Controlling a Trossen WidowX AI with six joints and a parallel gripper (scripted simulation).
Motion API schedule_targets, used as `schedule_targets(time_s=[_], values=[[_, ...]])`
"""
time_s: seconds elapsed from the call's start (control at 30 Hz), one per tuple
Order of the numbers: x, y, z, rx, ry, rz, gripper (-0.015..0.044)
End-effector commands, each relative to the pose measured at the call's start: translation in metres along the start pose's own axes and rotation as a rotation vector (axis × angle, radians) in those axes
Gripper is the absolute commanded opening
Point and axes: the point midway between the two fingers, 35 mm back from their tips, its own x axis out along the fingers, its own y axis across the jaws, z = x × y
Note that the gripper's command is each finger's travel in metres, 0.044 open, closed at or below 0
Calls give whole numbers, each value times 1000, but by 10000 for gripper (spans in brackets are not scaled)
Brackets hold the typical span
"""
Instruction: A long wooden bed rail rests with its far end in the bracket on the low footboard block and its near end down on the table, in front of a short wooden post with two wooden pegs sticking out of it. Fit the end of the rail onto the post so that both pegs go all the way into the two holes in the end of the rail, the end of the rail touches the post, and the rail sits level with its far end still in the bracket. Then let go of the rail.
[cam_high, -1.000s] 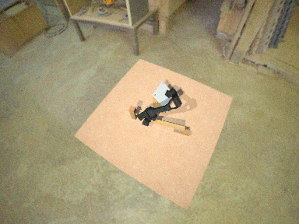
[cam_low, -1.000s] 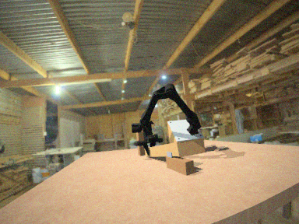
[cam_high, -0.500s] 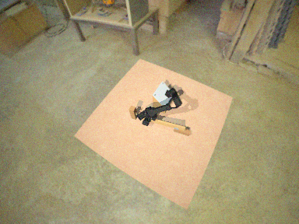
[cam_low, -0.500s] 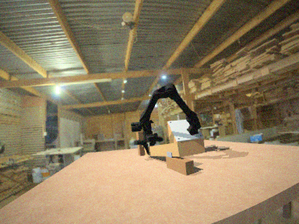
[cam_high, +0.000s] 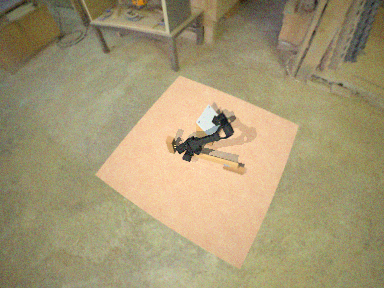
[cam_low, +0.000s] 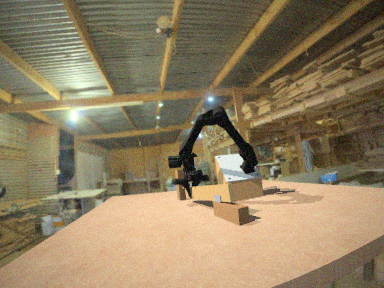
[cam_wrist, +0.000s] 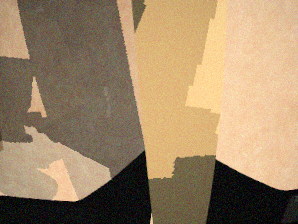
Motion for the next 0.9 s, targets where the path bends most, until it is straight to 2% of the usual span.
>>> schedule_targets(time_s=[0.0,0.87], values=[[-6,-2,0,0,-3,-12,0],[-19,-1,-1,0,-3,-12,0]])
